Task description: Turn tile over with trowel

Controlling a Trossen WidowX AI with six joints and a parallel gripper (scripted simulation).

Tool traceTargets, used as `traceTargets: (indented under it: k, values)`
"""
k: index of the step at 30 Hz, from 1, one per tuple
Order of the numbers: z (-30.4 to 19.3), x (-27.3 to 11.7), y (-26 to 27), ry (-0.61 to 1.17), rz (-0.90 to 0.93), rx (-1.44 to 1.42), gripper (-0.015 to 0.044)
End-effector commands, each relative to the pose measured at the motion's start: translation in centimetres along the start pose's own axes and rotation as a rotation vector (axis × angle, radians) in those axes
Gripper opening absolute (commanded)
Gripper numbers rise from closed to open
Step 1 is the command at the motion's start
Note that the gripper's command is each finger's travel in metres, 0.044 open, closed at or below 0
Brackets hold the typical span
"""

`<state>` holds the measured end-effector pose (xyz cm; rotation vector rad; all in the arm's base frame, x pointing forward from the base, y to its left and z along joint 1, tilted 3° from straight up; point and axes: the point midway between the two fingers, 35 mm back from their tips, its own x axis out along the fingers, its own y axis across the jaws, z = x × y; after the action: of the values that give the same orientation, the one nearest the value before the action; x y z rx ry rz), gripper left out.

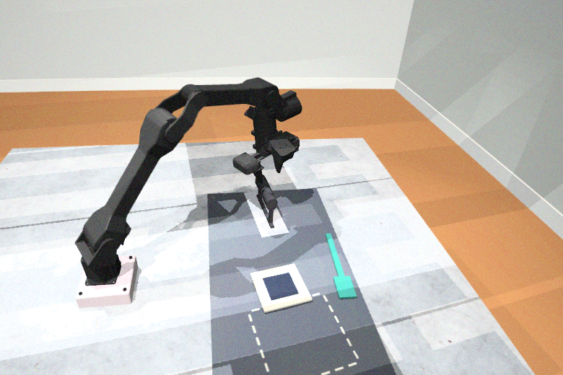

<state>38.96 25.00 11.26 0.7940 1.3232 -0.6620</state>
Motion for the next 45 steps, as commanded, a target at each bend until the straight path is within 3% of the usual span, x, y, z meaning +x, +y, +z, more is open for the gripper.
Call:
traceTargets:
  k: [1, 45]
  values:
    - [0.0, 0.2, 0.2, -0.020, 0.035, -0.130, 0.0300]
    - [-1.1, 1.9, -0.9, -0.427, 0.205, -1.516, 0.0300]
